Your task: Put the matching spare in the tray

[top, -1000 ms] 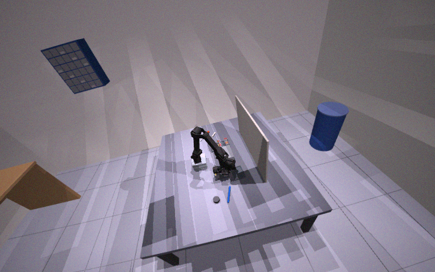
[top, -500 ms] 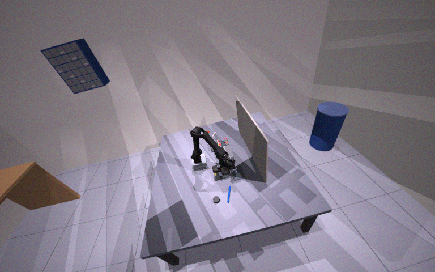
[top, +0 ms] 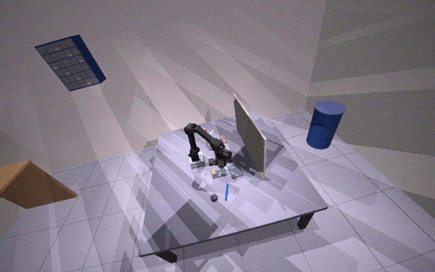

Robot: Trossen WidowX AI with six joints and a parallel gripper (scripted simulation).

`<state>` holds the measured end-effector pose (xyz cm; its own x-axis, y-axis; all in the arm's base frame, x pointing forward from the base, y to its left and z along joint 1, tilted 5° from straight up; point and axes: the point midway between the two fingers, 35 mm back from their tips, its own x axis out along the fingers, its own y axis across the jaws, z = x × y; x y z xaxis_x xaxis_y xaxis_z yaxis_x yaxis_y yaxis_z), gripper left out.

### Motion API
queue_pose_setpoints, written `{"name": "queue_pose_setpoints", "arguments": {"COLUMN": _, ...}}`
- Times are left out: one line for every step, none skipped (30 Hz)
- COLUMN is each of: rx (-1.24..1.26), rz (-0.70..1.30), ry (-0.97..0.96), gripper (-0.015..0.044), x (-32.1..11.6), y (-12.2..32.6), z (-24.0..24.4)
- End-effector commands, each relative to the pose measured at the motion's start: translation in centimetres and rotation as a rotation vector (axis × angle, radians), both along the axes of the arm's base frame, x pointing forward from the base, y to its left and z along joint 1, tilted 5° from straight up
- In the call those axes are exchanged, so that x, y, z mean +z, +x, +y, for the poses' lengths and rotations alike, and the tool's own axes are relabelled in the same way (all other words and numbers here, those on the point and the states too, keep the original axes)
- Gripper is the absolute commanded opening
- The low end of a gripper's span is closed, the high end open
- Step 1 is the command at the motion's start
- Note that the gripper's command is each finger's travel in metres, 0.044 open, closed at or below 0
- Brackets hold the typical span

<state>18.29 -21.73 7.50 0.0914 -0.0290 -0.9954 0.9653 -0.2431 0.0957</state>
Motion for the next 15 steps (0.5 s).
{"name": "queue_pose_setpoints", "arguments": {"rx": 0.001, "rz": -0.004, "ry": -0.006, "gripper": 0.0, "x": 1.2, "y": 0.0, "z": -0.2}}
{"name": "queue_pose_setpoints", "arguments": {"rx": 0.001, "rz": -0.004, "ry": -0.006, "gripper": 0.0, "x": 1.8, "y": 0.0, "z": -0.2}}
{"name": "queue_pose_setpoints", "arguments": {"rx": 0.001, "rz": -0.004, "ry": -0.006, "gripper": 0.0, "x": 2.3, "y": -0.1, "z": -0.3}}
{"name": "queue_pose_setpoints", "arguments": {"rx": 0.001, "rz": -0.004, "ry": -0.007, "gripper": 0.0, "x": 2.9, "y": -0.1, "z": -0.3}}
{"name": "queue_pose_setpoints", "arguments": {"rx": 0.001, "rz": -0.004, "ry": -0.007, "gripper": 0.0, "x": 3.4, "y": -0.2, "z": -0.3}}
{"name": "queue_pose_setpoints", "arguments": {"rx": 0.001, "rz": -0.004, "ry": -0.007, "gripper": 0.0, "x": 4.0, "y": -0.3, "z": -0.3}}
{"name": "queue_pose_setpoints", "arguments": {"rx": 0.002, "rz": -0.003, "ry": -0.007, "gripper": 0.0, "x": 4.5, "y": -0.3, "z": -0.2}}
{"name": "queue_pose_setpoints", "arguments": {"rx": 0.002, "rz": -0.003, "ry": -0.007, "gripper": 0.0, "x": 5.1, "y": -0.4, "z": -0.2}}
{"name": "queue_pose_setpoints", "arguments": {"rx": 0.002, "rz": -0.003, "ry": -0.008, "gripper": 0.0, "x": 5.6, "y": -0.5, "z": -0.2}}
{"name": "queue_pose_setpoints", "arguments": {"rx": 0.002, "rz": -0.003, "ry": -0.008, "gripper": 0.0, "x": 6.2, "y": -0.6, "z": -0.1}}
{"name": "queue_pose_setpoints", "arguments": {"rx": 0.002, "rz": -0.003, "ry": -0.008, "gripper": 0.0, "x": 6.7, "y": -0.7, "z": -0.1}}
{"name": "queue_pose_setpoints", "arguments": {"rx": 0.002, "rz": -0.003, "ry": -0.008, "gripper": 0.0, "x": 7.2, "y": -0.8, "z": 0.0}}
{"name": "queue_pose_setpoints", "arguments": {"rx": 0.002, "rz": -0.003, "ry": -0.008, "gripper": 0.0, "x": 7.5, "y": -0.9, "z": 0.0}}
{"name": "queue_pose_setpoints", "arguments": {"rx": 0.002, "rz": -0.003, "ry": -0.008, "gripper": 0.0, "x": 7.5, "y": -0.9, "z": 0.0}}
{"name": "queue_pose_setpoints", "arguments": {"rx": 0.002, "rz": -0.003, "ry": -0.008, "gripper": 0.0, "x": 7.5, "y": -0.9, "z": 0.0}}
